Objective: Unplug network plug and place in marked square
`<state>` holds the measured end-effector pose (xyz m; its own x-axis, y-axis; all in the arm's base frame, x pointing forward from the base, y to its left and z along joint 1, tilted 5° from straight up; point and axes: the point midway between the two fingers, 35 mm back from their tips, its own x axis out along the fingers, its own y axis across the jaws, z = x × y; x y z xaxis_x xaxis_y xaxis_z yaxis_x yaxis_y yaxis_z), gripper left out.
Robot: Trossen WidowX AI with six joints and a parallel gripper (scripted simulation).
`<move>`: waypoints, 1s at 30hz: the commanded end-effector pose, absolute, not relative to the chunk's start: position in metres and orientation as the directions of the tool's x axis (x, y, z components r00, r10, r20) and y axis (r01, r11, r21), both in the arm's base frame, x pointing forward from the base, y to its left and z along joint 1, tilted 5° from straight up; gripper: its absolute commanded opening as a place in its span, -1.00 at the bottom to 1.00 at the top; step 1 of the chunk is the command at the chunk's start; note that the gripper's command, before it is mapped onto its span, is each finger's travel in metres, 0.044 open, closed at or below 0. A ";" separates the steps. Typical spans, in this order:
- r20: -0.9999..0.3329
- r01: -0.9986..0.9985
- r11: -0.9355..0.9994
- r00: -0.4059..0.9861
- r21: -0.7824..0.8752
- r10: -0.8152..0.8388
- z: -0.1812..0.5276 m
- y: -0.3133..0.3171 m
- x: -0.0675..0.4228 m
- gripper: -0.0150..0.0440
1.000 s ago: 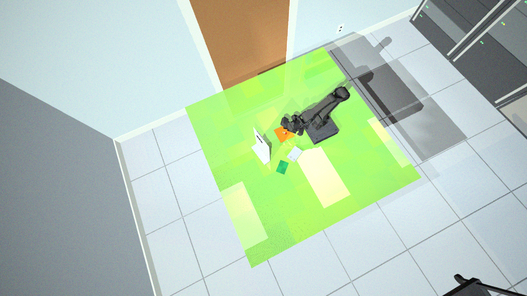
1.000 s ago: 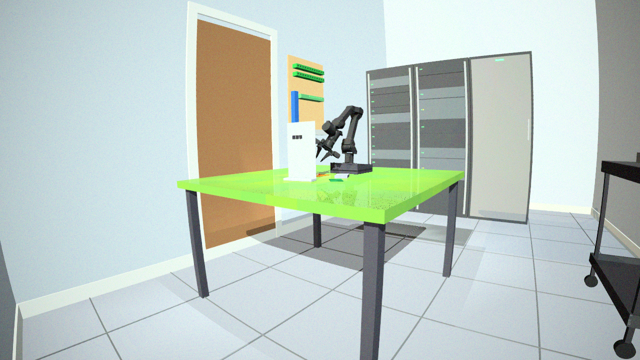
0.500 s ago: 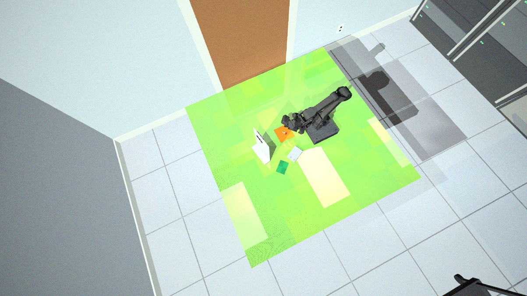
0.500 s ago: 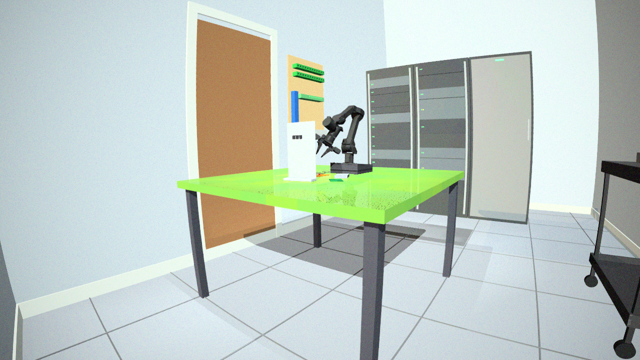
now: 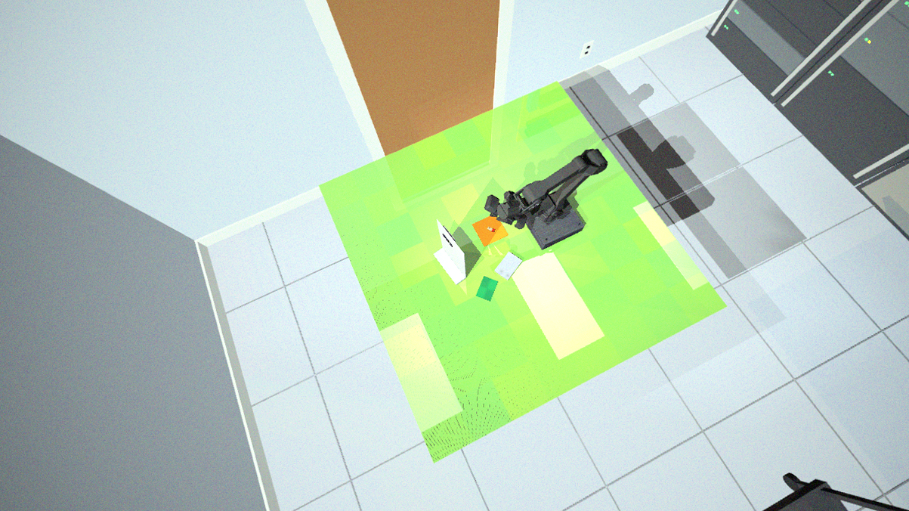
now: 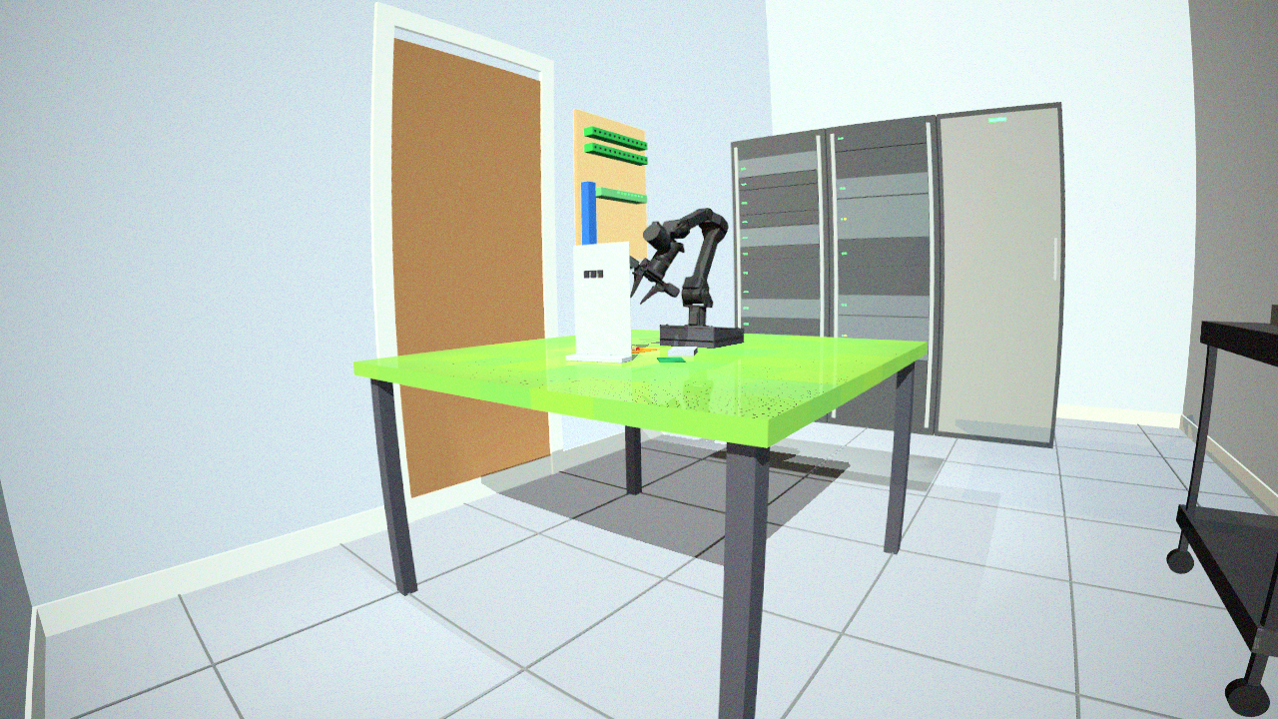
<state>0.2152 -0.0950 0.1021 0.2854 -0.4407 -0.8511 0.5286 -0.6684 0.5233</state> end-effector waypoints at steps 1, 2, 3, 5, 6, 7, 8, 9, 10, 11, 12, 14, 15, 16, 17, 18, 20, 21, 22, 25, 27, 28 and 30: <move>-0.850 0.526 -0.668 0.287 0.525 -0.442 0.114 -0.096 0.217 0.04; -0.850 0.526 -0.668 0.287 0.526 -0.442 0.117 -0.096 0.217 0.04; -0.850 0.526 -0.668 0.287 0.526 -0.443 0.120 -0.096 0.218 0.04; -0.849 0.526 -0.669 0.287 0.526 -0.443 0.127 -0.096 0.218 0.04; -0.849 0.525 -0.669 0.287 0.526 -0.443 0.130 -0.096 0.218 0.04; -0.849 0.525 -0.669 0.287 0.526 -0.443 0.133 -0.096 0.218 0.04; -0.849 0.525 -0.669 0.287 0.526 -0.443 0.136 -0.096 0.218 0.04; -0.849 0.525 -0.669 0.287 0.527 -0.443 0.140 -0.096 0.218 0.04; -0.849 0.525 -0.669 0.287 0.527 -0.444 0.143 -0.096 0.218 0.04; -0.849 0.525 -0.669 0.287 0.527 -0.444 0.146 -0.096 0.218 0.04; -0.849 0.524 -0.669 0.287 0.527 -0.444 0.149 -0.096 0.218 0.04; -0.849 0.524 -0.669 0.287 0.527 -0.444 0.156 -0.096 0.218 0.04; -0.849 0.524 -0.669 0.287 0.527 -0.444 0.159 -0.096 0.218 0.04; -0.849 0.524 -0.669 0.287 0.527 -0.444 0.162 -0.096 0.217 0.04; -0.849 0.523 -0.669 0.287 0.527 -0.445 0.165 -0.096 0.217 0.04; -0.849 0.523 -0.669 0.287 0.528 -0.445 0.169 -0.096 0.217 0.04; -0.848 0.523 -0.669 0.287 0.528 -0.445 0.175 -0.096 0.216 0.04; -0.848 0.523 -0.669 0.287 0.528 -0.445 0.178 -0.096 0.216 0.04; -0.848 0.523 -0.669 0.287 0.528 -0.445 0.181 -0.096 0.215 0.04; -0.848 0.523 -0.669 0.287 0.528 -0.445 0.183 -0.096 0.215 0.13; -0.848 0.523 -0.669 0.287 0.528 -0.445 0.183 -0.096 0.215 0.30; -0.848 0.523 -0.669 0.287 0.528 -0.445 0.183 -0.096 0.215 0.39; -0.848 0.523 -0.669 0.287 0.528 -0.445 0.183 -0.096 0.215 0.57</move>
<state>0.2152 -0.0955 0.1817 0.2877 -0.4420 -0.8496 0.5247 -0.6693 0.5260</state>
